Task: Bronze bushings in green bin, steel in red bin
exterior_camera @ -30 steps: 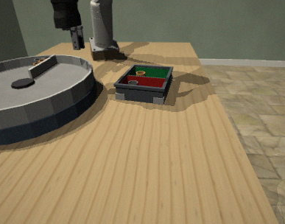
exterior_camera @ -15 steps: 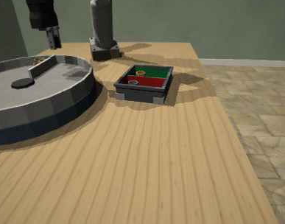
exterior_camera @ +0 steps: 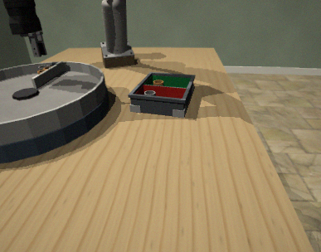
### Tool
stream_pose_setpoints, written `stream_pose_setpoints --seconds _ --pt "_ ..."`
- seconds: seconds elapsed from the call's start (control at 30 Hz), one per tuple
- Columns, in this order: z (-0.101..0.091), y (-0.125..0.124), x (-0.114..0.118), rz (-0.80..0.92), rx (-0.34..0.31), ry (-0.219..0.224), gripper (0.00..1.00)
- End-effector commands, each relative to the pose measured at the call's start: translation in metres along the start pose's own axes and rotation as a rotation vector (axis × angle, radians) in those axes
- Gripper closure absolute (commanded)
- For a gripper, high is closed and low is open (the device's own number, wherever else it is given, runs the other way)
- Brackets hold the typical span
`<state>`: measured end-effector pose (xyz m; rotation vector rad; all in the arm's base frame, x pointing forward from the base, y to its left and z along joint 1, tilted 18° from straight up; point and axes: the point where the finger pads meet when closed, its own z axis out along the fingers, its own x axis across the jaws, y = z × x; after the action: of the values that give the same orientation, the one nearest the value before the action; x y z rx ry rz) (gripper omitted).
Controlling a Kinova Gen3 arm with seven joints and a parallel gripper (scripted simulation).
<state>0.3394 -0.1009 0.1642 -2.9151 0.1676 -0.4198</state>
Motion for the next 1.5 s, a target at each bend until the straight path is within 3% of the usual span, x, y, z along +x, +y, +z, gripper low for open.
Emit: stream_pose_setpoints --seconds 0.0,0.27,1.1,1.47 --pt "0.003 0.027 -0.005 0.046 -0.018 -0.014 0.6" --pt "0.003 0.027 -0.005 0.046 -0.018 -0.014 0.6" --pt "0.047 0.028 -0.005 0.046 -0.02 -0.013 0.6" --pt "0.048 0.028 -0.005 0.046 -0.019 -0.013 0.6"
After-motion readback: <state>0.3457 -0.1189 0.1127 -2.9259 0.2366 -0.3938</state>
